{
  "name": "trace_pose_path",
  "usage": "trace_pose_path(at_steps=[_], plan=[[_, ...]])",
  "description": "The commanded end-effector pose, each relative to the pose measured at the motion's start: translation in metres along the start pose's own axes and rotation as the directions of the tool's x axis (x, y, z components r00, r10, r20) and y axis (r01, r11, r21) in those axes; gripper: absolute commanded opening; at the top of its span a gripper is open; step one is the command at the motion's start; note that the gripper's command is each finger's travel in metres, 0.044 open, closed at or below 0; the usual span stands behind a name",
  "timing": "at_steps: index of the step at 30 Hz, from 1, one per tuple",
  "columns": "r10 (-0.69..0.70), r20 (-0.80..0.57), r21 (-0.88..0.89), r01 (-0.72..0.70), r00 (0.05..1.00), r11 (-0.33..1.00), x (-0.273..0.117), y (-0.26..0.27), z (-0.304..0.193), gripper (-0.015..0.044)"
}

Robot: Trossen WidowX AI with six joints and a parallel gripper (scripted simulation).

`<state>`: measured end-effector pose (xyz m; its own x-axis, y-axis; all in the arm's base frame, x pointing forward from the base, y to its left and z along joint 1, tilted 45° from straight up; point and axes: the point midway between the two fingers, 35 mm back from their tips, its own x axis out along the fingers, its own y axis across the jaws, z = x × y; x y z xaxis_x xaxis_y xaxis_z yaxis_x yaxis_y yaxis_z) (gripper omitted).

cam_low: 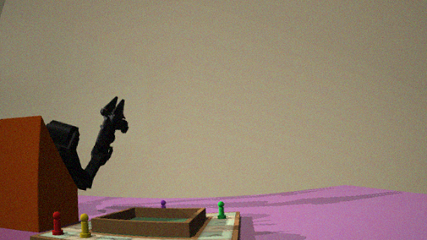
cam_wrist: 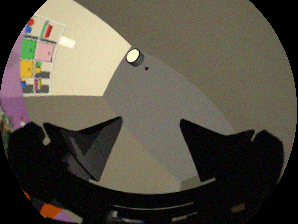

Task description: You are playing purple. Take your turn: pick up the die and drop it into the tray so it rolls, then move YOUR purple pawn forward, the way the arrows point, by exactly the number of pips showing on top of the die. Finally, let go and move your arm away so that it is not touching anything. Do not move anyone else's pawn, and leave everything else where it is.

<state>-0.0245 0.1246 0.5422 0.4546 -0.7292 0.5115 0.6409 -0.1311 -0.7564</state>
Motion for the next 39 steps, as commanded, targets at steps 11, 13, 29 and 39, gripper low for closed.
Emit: trace_pose_path(at_steps=[11, 13, 29, 39], plan=[[0.223, -0.146, 0.107, -0.208, 0.964, 0.972, 0.099, 0.034, -0.045, 0.0275], [0.279, -0.17, 0.116, -0.262, 0.945, 0.958, 0.123, 0.046, -0.055, 0.0275], [0.712, -0.293, 0.342, -0.625, 0.638, 0.702, 0.279, 0.195, -0.16, 0.0275], [0.857, -0.299, 0.383, -0.77, 0.42, 0.511, 0.321, 0.304, -0.207, 0.0275]])
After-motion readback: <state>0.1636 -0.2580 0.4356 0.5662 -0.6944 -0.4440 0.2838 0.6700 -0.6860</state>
